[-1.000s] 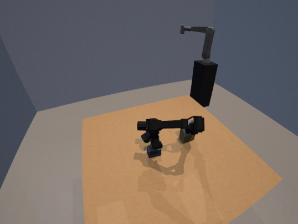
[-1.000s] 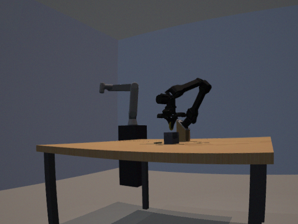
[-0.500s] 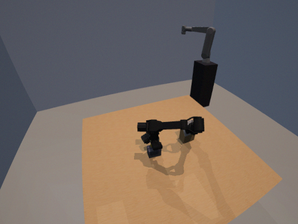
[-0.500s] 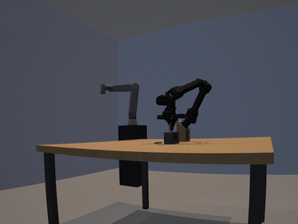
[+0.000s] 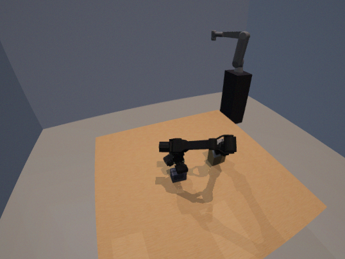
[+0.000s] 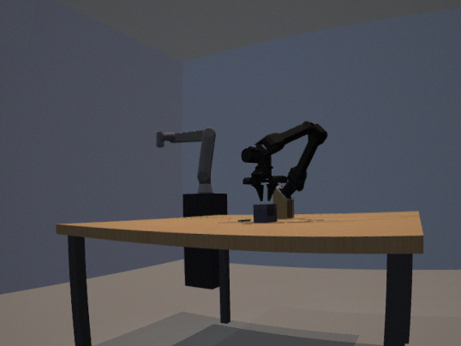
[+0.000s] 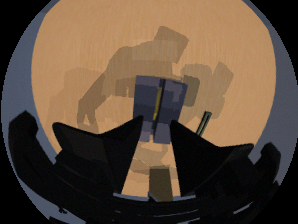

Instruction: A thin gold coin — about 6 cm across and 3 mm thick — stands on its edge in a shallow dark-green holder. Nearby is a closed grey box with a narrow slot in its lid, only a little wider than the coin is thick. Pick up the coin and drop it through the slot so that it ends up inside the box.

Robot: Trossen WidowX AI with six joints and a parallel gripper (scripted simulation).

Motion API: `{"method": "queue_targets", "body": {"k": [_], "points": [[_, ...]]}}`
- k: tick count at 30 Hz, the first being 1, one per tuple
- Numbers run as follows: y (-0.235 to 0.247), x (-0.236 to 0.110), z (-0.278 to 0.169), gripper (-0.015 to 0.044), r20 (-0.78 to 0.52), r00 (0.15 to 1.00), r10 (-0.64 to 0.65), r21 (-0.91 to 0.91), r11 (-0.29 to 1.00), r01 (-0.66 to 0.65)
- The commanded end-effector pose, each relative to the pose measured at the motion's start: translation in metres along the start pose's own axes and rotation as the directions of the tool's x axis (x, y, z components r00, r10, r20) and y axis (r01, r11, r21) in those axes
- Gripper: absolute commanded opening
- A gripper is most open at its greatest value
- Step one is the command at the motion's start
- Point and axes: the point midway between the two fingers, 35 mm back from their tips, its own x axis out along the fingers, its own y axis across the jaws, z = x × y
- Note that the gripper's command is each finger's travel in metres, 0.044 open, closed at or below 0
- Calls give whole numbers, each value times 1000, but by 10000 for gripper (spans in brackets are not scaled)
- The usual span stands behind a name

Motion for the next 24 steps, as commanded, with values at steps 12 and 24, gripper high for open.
{"method": "queue_targets", "body": {"k": [12,24], "points": [[1,-57,-3,440,-3,1000,4,4,1000,-4],[1,-59,-3,440,-3,1000,5,5,1000,-5]]}}
